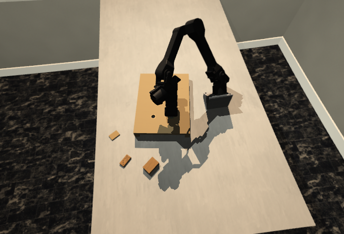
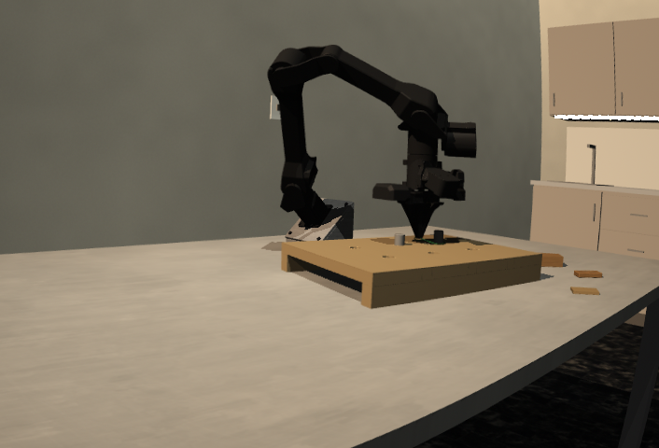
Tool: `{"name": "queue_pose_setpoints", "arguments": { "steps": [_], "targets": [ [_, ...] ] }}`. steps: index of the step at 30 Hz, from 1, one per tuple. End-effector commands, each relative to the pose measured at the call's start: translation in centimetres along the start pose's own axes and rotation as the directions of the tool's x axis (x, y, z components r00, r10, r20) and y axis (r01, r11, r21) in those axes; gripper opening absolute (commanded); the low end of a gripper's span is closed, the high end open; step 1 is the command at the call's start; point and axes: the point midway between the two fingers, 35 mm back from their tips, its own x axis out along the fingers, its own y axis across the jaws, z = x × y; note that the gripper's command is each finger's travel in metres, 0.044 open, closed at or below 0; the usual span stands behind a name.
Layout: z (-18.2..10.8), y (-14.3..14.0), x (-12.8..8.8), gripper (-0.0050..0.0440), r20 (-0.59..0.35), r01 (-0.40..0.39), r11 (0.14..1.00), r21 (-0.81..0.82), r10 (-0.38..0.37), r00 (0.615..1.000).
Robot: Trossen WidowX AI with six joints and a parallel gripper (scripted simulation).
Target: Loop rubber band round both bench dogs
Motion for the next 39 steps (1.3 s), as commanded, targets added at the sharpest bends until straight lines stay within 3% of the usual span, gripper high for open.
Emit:
{"name": "queue_pose_setpoints", "arguments": {
  "steps": [1,18,32,39],
  "targets": [
    [0.3,-0.8,-0.4,-0.005,0.012,-0.006,1.0,0.011,0.006,1.0],
    [0.2,-2.5,-0.3,-0.005,0.012,-0.005,1.0,0.011,0.005,1.0],
    [0.4,-1.7,0.3,-0.005,0.012,-0.009,1.0,0.013,0.009,1.0],
    [0.2,-1.3,-0.3,-0.005,-0.011,0.101,0.995,0.014,-0.101,0.995]
  ]
}}
